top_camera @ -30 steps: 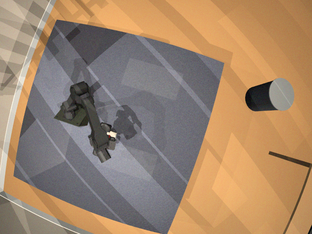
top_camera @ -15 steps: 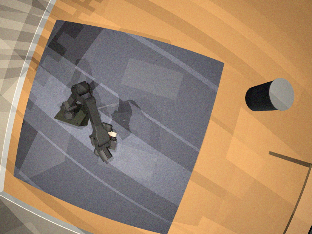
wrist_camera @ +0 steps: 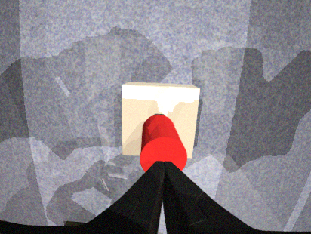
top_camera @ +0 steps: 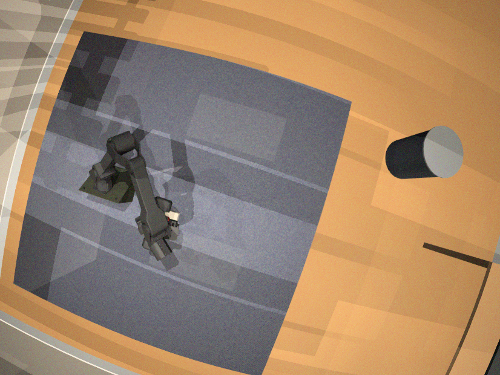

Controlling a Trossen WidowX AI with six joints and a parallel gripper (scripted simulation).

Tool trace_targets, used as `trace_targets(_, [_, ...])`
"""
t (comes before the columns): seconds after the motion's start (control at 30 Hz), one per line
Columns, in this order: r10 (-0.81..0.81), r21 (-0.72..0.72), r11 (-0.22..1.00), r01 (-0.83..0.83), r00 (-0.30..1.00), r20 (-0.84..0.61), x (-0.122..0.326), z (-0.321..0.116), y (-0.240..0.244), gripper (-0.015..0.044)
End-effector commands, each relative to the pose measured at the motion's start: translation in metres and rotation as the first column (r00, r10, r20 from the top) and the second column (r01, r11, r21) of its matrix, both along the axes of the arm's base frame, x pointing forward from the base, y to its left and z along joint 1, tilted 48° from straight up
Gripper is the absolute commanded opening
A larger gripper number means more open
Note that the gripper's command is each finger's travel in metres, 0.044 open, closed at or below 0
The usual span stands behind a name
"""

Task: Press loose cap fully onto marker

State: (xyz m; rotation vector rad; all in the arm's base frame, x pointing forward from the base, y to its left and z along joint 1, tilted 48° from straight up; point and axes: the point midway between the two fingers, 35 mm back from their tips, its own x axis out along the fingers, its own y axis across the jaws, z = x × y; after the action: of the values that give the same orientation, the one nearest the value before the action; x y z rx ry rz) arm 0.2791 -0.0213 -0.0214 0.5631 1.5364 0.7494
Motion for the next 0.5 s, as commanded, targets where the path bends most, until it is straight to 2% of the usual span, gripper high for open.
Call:
trace_targets(0.0, [-0.005,-0.013,1.000,0.005,1.000,0.015,0.009,0.026,-0.034,0.0000])
trace_targets(0.1, [-0.004,-0.011,1.000,0.004,1.000,0.014,0.009,0.051,-0.059,0.0000])
trace_targets(0.27, [-0.004,-0.011,1.000,0.004,1.000,0.014,0.009,0.053,-0.061,0.0000])
trace_targets(0.47, [-0.004,-0.011,1.000,0.004,1.000,0.014,0.009,0.053,-0.061,0.0157])
